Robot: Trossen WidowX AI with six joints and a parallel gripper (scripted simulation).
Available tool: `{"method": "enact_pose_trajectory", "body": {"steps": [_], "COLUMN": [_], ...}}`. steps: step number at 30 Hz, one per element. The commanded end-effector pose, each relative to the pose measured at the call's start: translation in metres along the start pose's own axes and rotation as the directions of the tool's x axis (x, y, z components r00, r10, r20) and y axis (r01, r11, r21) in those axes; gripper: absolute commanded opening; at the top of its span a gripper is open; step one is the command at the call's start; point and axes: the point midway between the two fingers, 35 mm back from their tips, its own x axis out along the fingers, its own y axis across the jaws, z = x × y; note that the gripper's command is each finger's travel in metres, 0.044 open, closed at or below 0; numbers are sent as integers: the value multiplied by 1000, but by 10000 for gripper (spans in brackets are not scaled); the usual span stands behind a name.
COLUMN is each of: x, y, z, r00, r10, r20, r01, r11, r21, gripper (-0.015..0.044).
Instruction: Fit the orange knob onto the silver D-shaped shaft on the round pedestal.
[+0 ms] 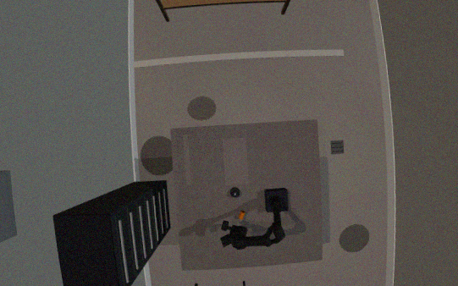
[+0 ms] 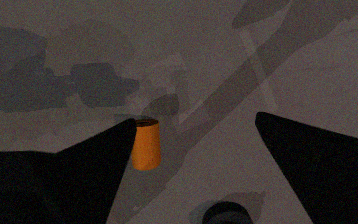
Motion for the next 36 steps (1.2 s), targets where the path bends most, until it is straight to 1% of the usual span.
{"method": "enact_pose_trajectory", "body": {"steps": [1,2,5,9,13,18,36], "x": [16,18,21,22,44,46,75], "y": [44,52,62,62,63,64,64], "z": [-38,-46,-52,-53,-58,-58,-64], "r00": [986,980,975,975,975,975,975], "r10": [8,8,7,7,7,7,7], "r20": [-165,-198,-223,-223,-224,-224,-224], "r01": [-3,-1,1,1,1,1,0], "r11": [1000,999,999,999,999,999,999], "r21": [29,32,34,34,34,34,34], "gripper": [440,440,440,440,440,440,440]}}
